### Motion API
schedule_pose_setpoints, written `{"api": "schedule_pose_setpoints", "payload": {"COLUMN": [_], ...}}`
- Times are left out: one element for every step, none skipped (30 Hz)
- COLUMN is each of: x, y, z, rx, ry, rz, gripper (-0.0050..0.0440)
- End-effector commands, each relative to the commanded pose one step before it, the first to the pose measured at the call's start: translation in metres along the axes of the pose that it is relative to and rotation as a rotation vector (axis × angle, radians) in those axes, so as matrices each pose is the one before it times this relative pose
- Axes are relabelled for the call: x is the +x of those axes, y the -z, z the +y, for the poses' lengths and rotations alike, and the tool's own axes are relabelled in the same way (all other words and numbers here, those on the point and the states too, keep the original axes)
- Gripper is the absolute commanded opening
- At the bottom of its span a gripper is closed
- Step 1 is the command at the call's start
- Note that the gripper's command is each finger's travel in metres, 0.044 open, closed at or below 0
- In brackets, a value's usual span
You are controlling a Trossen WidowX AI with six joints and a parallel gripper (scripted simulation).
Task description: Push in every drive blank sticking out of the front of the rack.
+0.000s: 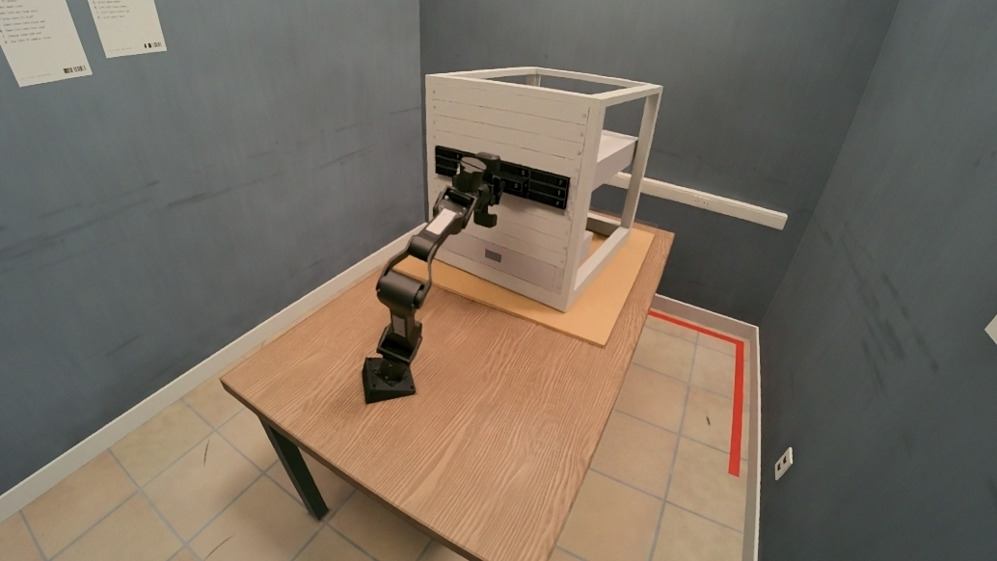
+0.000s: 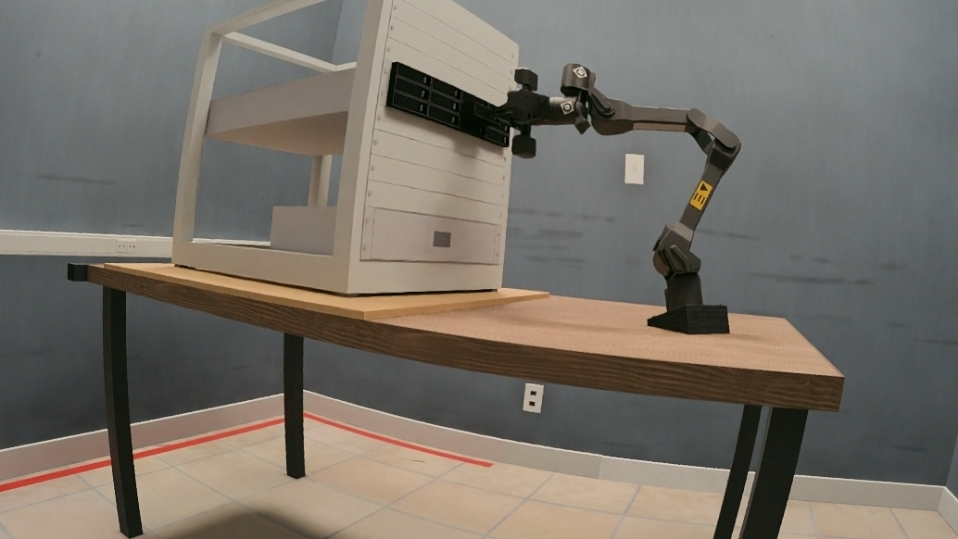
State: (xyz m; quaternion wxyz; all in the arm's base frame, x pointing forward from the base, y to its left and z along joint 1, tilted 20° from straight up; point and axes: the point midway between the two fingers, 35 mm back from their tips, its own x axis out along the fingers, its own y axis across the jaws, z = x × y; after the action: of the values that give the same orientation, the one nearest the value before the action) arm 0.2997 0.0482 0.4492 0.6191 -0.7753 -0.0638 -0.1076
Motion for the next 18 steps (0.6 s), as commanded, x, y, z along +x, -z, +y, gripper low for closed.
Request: {"api": "schedule_pose_setpoints", "payload": {"x": [0.00019,0.00000,0.00000,0.00000,0.00000,0.00000,0.00000,0.00000,0.00000,0.00000,0.00000,0.00000,0.00000,0.00012,0.00065,0.00133,0.00187,0.00207], "y": [0.00334,0.00000,0.00000,0.00000,0.00000,0.00000,0.00000,0.00000,0.00000,0.00000,0.00000,0.00000,0.00000,0.00001,0.00008,0.00017,0.00024,0.00027], "z": [-0.01055,0.00000,0.00000,0.00000,0.00000,0.00000,0.00000,0.00000,0.00000,0.00000,0.00000,0.00000,0.00000,-0.00002,-0.00008,-0.00017,-0.00023,-0.00026], "rx": [0.0107,0.0000,0.0000,0.0000,0.0000,0.0000,0.0000,0.0000,0.0000,0.0000,0.0000,0.0000,0.0000,0.0000,0.0000,0.0000,0.0000,0.0000], "ry": [0.02434,0.00000,0.00000,0.00000,0.00000,0.00000,0.00000,0.00000,0.00000,0.00000,0.00000,0.00000,0.00000,0.00000,0.00000,0.00000,0.00000,0.00000], "rz": [0.00416,0.00000,0.00000,0.00000,0.00000,0.00000,0.00000,0.00000,0.00000,0.00000,0.00000,0.00000,0.00000,0.00000,0.00000,0.00000,0.00000,0.00000], "gripper": [-0.0050,-0.0050,-0.0050,-0.0050,-0.0050,-0.0050,-0.0050,-0.0050,-0.0050,-0.0050,-0.0050,-0.0050,-0.0050,-0.0050,-0.0050,-0.0050,-0.0050,-0.0050]}}
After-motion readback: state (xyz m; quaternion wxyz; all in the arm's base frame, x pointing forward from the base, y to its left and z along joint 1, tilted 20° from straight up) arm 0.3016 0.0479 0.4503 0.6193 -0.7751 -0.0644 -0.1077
